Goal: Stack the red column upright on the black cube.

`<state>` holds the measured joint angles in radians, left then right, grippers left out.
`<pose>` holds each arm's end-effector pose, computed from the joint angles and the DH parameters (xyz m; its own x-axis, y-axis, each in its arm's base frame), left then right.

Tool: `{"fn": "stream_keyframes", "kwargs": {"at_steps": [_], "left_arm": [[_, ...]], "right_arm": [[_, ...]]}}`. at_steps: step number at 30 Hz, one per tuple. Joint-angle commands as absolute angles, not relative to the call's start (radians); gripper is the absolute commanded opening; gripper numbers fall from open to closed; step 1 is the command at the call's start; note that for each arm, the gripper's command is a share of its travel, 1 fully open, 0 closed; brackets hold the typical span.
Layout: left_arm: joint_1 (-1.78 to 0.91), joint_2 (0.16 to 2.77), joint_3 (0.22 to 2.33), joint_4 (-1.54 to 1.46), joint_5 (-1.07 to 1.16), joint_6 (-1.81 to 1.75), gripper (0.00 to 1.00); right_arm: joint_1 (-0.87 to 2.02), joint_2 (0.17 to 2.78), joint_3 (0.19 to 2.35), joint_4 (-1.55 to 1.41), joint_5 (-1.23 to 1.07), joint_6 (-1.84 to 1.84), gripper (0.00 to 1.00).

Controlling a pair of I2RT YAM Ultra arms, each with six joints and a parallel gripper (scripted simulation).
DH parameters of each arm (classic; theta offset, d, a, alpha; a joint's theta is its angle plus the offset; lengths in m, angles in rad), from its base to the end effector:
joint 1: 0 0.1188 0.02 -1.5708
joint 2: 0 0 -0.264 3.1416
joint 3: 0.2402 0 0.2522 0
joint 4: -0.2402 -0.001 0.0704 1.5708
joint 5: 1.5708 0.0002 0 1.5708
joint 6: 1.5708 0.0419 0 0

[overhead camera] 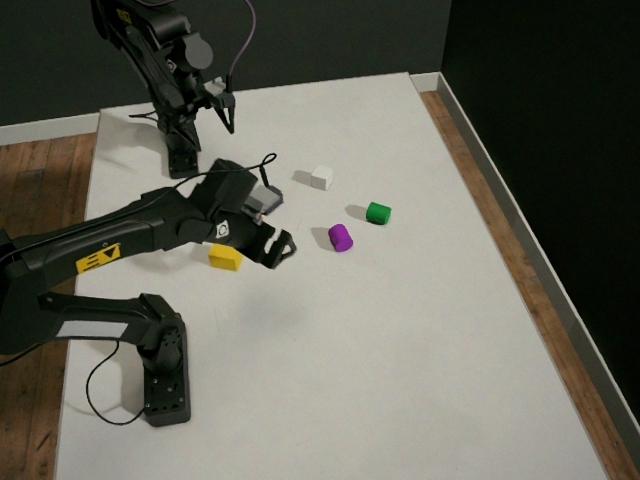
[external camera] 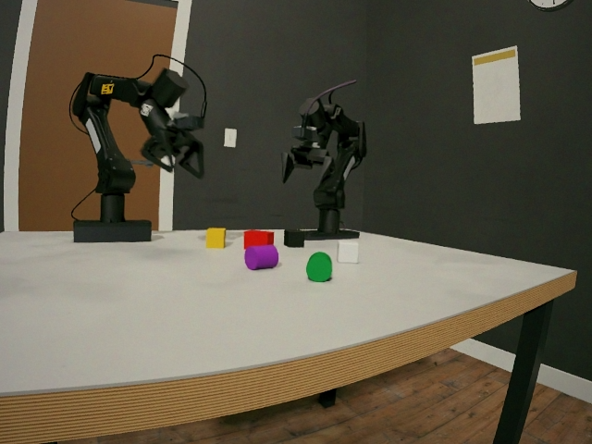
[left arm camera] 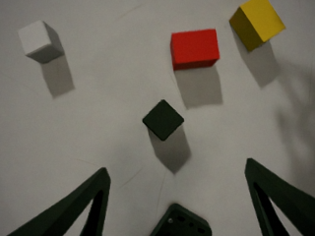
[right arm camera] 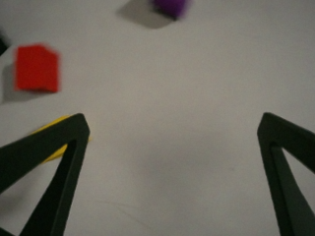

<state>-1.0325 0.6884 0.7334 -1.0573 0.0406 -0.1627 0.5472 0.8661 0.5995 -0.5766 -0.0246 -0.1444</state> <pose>0.0596 -0.1012 0.2622 -0.5698 0.6385 -0.5173 0.7870 0.6052 -0.1198 0.1489 0.0931 0.2293 -0.5542 -0.5061 -0.6608 -0.6203 0.7805 -0.0775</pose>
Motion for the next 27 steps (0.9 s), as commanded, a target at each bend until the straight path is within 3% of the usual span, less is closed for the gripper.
{"fn": "stream_keyframes", "kwargs": {"at_steps": [1, 12, 27], "left_arm": [[-1.051, 0.665, 0.728, -1.07, 0.046, -0.157, 1.0], [-1.065, 0.661, 0.721, -1.067, 0.047, -0.157, 1.0], [-1.066, 0.671, 0.721, -1.025, 0.039, -0.169, 1.0]], "right_arm": [[0.634, 0.874, 0.583, -0.538, 0.023, -0.101, 1.0], [1.083, 0.896, 0.528, -0.491, 0.107, -0.031, 1.0], [1.135, 0.897, 0.528, -0.484, 0.109, -0.031, 1.0]]}}
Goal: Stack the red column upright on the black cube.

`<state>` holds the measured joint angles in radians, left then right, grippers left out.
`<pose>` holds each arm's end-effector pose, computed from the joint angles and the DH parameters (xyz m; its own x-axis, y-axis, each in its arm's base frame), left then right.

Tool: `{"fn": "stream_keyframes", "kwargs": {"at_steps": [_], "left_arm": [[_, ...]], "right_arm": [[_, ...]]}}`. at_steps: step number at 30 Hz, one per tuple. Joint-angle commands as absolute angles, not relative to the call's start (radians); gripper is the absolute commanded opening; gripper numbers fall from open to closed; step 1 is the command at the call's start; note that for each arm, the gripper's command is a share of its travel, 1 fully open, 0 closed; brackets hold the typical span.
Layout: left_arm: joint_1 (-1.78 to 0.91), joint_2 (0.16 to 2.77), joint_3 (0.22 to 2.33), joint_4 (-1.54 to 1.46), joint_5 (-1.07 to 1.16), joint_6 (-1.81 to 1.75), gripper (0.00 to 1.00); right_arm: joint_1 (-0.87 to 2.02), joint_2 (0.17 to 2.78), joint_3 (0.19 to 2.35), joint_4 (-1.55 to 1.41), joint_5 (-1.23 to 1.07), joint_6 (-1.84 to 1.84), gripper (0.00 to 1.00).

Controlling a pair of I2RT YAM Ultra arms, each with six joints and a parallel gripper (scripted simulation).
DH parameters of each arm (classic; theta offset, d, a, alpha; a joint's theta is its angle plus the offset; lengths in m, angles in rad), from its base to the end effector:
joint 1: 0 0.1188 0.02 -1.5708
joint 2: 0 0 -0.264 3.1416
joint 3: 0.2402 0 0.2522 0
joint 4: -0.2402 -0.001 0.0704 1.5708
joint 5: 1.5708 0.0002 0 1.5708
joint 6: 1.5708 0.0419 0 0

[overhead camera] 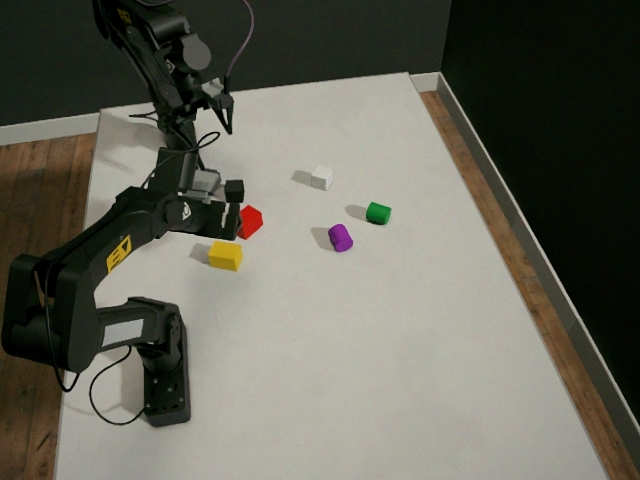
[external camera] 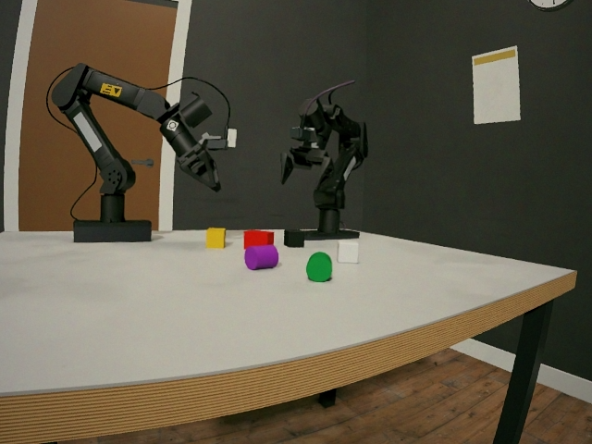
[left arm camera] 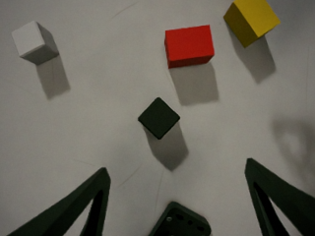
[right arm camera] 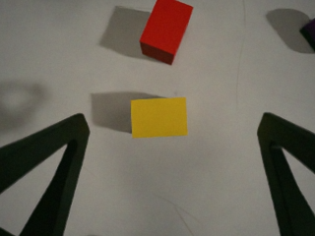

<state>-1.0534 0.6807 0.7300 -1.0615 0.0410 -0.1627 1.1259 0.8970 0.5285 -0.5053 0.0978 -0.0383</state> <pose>0.0567 -0.1011 0.2616 -0.5563 0.6503 -0.5174 0.7996 0.5884 -0.1201 0.0791 0.1586 0.2068 -0.2964 -0.7102 -0.6386 -0.8834 0.4580 -0.0994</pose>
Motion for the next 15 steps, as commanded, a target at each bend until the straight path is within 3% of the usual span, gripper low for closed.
{"fn": "stream_keyframes", "kwargs": {"at_steps": [1, 15], "left_arm": [[-1.068, 0.674, 0.721, -1.009, 0.034, -0.173, 1.0], [-1.157, 0.964, 0.716, -0.68, 0.053, -0.152, 1.0]], "right_arm": [[1.129, 0.896, 0.534, -0.497, 0.109, -0.031, 1.0], [1.129, 0.896, 0.534, -0.497, 0.109, -0.031, 1.0]]}}
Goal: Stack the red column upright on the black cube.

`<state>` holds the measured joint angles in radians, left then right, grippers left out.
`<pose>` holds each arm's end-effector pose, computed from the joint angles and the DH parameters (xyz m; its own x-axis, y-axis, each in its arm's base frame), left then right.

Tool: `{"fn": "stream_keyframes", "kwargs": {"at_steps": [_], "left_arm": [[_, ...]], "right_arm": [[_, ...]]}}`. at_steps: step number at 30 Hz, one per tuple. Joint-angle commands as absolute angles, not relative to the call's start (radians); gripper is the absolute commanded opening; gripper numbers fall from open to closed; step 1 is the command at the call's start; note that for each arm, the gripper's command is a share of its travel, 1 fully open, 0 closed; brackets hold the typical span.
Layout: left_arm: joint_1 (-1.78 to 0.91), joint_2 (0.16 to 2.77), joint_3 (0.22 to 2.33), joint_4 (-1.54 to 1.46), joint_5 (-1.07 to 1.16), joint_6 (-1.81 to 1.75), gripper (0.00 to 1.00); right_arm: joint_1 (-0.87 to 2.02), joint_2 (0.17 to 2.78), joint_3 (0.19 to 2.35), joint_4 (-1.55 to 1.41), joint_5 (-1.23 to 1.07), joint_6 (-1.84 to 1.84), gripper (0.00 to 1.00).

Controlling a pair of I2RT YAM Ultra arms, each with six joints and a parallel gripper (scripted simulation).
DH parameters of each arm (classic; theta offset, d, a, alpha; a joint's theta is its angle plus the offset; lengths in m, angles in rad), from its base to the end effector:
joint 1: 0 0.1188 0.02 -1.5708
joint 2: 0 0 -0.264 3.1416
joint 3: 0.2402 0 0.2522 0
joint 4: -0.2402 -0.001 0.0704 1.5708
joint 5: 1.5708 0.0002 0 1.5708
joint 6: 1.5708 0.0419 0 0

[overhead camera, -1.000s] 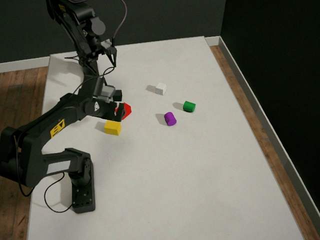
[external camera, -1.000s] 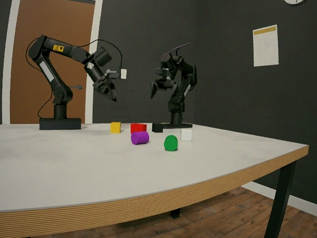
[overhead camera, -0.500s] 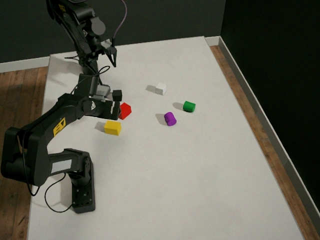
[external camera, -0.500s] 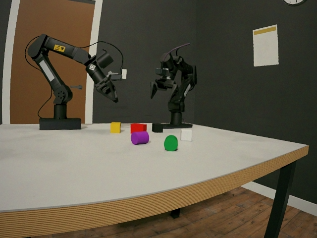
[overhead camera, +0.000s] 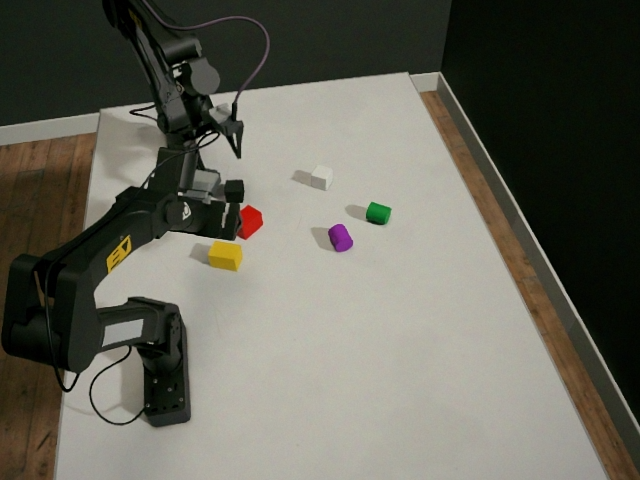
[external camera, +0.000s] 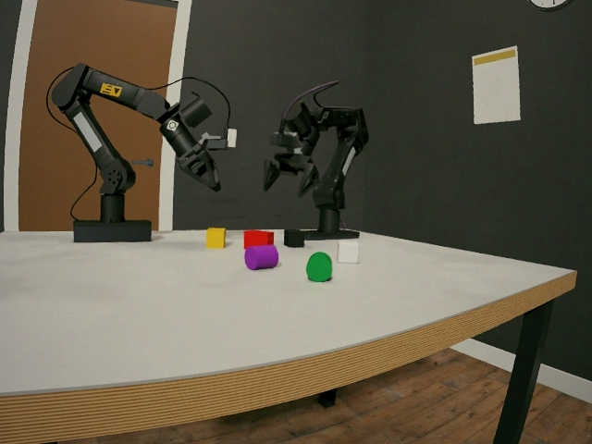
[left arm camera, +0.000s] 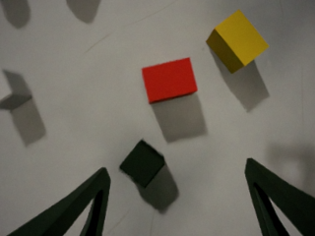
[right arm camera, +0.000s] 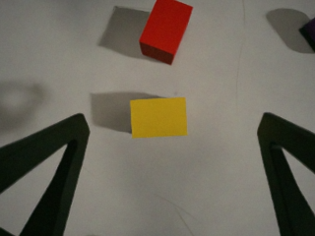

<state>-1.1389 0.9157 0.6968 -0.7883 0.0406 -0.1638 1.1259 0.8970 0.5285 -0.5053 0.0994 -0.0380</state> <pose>0.0710 -0.1557 0.2385 -0.4986 0.6925 -0.5215 0.8465 0.5184 -0.1210 0.0791 0.1586 0.2068 -0.2967 -0.7101 -0.6386 -0.8827 0.4591 -0.1004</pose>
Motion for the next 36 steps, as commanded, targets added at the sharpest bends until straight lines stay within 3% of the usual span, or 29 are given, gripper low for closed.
{"fn": "stream_keyframes", "kwargs": {"at_steps": [1, 9, 36], "left_arm": [[-1.16, 0.987, 0.718, -0.664, 0.054, -0.15, 1.0], [-1.173, 1.117, 0.737, -0.61, 0.054, -0.146, 1.0], [-1.161, 1.065, 0.701, -0.679, 0.032, -0.172, 1.0]], "right_arm": [[1.129, 0.896, 0.534, -0.497, 0.109, -0.031, 1.0], [1.129, 0.896, 0.534, -0.497, 0.109, -0.031, 1.0], [1.155, 0.841, 0.535, -0.499, 0.138, -0.027, 1.0]]}}
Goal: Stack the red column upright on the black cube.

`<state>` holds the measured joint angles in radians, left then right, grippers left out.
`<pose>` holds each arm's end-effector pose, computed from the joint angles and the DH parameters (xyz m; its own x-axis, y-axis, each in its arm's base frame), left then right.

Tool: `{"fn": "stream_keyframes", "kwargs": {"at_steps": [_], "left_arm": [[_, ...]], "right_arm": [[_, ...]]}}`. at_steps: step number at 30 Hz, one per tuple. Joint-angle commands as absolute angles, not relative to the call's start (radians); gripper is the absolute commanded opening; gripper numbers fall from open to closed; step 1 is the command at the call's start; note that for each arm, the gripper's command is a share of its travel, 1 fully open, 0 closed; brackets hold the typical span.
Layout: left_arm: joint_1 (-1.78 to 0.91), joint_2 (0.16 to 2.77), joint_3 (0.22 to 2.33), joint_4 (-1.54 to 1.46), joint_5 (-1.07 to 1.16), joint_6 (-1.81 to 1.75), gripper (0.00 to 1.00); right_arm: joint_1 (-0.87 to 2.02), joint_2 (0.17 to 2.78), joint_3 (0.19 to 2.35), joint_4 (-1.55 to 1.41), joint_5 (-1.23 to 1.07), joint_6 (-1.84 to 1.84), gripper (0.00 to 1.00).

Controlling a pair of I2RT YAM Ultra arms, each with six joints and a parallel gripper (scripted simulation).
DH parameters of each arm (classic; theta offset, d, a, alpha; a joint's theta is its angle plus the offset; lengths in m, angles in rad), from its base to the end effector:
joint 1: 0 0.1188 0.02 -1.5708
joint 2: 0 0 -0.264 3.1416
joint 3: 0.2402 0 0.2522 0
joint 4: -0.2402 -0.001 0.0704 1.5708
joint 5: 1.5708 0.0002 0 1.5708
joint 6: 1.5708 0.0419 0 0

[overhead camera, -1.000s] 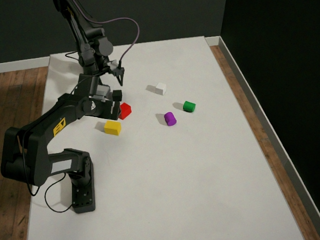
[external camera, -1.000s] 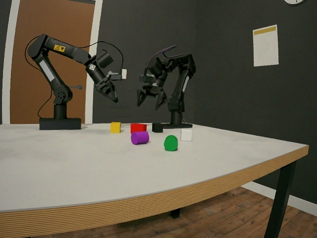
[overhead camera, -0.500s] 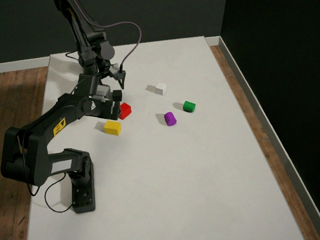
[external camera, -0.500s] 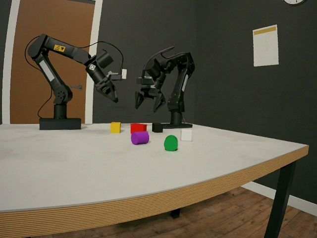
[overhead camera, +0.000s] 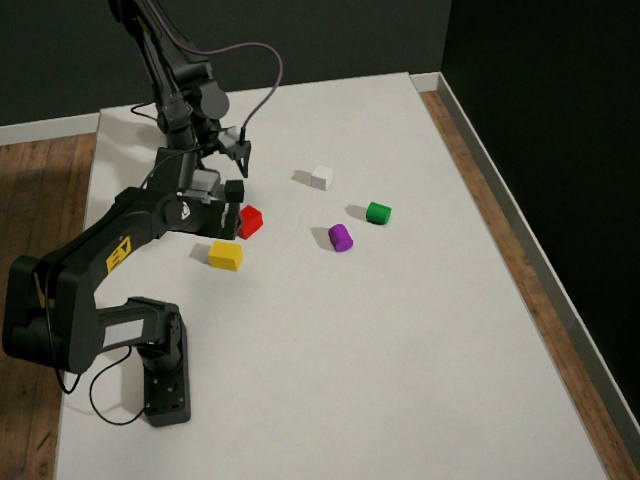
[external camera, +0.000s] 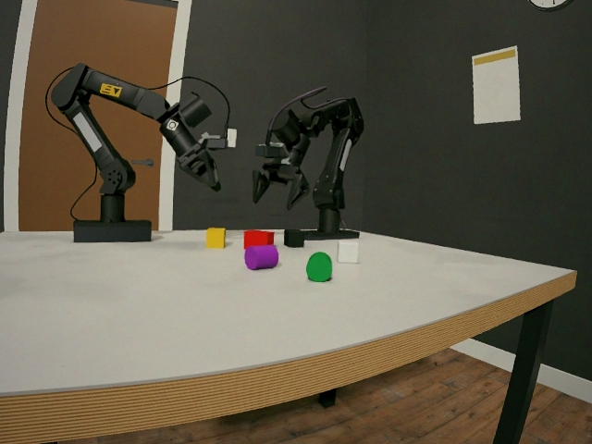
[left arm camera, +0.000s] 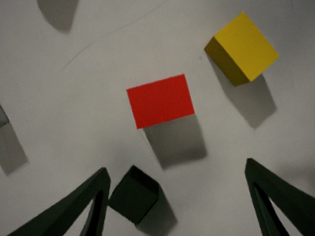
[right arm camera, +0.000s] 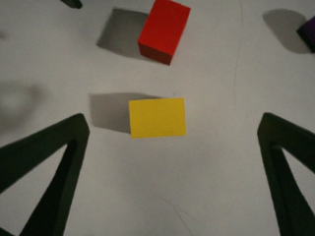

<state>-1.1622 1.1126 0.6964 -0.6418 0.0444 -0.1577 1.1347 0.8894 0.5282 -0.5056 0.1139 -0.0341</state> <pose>0.0812 -0.1898 0.2135 -0.4872 0.7305 -0.4785 0.8596 0.4978 -0.1152 0.0779 0.1583 0.2079 -0.2922 -0.7071 -0.6439 -0.8799 0.4625 -0.1086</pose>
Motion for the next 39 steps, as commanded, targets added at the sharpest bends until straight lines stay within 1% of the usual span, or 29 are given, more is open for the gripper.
{"fn": "stream_keyframes", "kwargs": {"at_steps": [1, 7, 9, 14, 20, 35, 38, 39], "left_arm": [[-1.154, 1.044, 0.678, -0.695, 0.029, -0.177, 1.0], [-1.131, 0.873, 0.599, -0.792, 0.027, -0.183, 1.0], [-1.131, 0.873, 0.599, -0.792, 0.027, -0.183, 1.0], [-1.097, 0.723, 0.561, -0.887, 0.041, -0.17, 1.0], [-1.063, 0.629, 0.551, -0.943, 0.047, -0.16, 1.0], [-1.06, 0.624, 0.563, -0.936, 0.042, -0.161, 1.0], [-1.056, 0.628, 0.566, -0.907, 0.077, -0.111, 0.66], [-1.056, 0.638, 0.574, -0.897, 0.093, -0.084, 0.64]], "right_arm": [[1.165, 0.816, 0.535, -0.503, 0.144, -0.033, 1.0], [1.253, 0.596, 0.545, -0.502, 0.166, -0.04, 1.0], [1.253, 0.596, 0.545, -0.502, 0.166, -0.04, 1.0], [1.332, 0.405, 0.55, -0.507, 0.186, -0.042, 1.0], [1.399, 0.264, 0.556, -0.519, 0.206, -0.04, 1.0], [1.437, 0.225, 0.559, -0.525, 0.23, -0.036, 1.0], [1.434, 0.226, 0.559, -0.54, 0.245, -0.009, 1.0], [1.433, 0.236, 0.56, -0.556, 0.259, 0.011, 1.0]]}}
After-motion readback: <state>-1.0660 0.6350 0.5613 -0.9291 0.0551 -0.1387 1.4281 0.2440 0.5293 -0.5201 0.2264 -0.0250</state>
